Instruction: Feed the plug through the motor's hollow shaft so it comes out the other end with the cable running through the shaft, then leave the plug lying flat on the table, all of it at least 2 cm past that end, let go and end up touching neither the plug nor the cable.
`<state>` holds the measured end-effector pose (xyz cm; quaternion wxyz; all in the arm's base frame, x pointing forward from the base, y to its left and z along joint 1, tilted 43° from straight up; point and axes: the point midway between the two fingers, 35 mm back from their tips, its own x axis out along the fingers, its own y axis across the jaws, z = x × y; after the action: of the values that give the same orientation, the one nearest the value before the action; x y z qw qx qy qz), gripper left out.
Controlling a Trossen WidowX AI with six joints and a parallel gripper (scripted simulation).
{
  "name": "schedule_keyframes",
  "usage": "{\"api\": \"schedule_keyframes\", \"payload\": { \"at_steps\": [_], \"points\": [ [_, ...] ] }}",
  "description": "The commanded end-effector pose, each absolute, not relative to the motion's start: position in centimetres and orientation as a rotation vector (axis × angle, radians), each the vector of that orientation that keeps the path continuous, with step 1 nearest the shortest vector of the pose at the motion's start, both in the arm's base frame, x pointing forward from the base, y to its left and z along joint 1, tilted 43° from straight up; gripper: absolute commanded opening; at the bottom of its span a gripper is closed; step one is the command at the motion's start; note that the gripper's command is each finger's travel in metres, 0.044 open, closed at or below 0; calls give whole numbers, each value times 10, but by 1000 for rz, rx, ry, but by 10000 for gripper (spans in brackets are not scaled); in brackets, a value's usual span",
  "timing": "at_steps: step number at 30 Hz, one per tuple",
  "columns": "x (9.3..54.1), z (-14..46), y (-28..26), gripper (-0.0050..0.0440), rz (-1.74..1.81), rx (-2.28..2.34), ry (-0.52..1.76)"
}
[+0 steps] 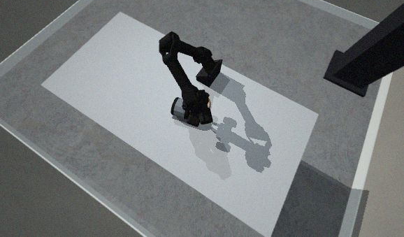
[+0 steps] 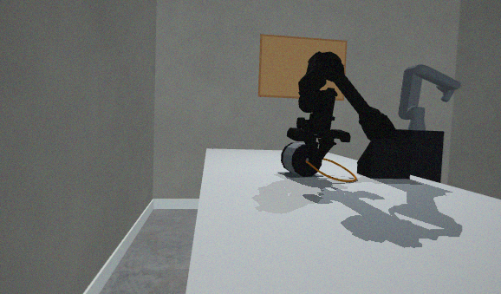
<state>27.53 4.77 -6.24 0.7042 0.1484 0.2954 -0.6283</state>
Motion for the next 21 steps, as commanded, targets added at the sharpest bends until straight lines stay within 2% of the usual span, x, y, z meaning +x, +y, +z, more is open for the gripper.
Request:
{"api": "schedule_keyframes", "payload": {
  "at_steps": [1, 14, 21],
  "points": [
    [271, -73, 35, 100, -1405, 325, 657],
    [271, -75, 29, 100, -1405, 325, 657],
    [272, -75, 31, 53, -1406, 332, 657]
  ]
}}
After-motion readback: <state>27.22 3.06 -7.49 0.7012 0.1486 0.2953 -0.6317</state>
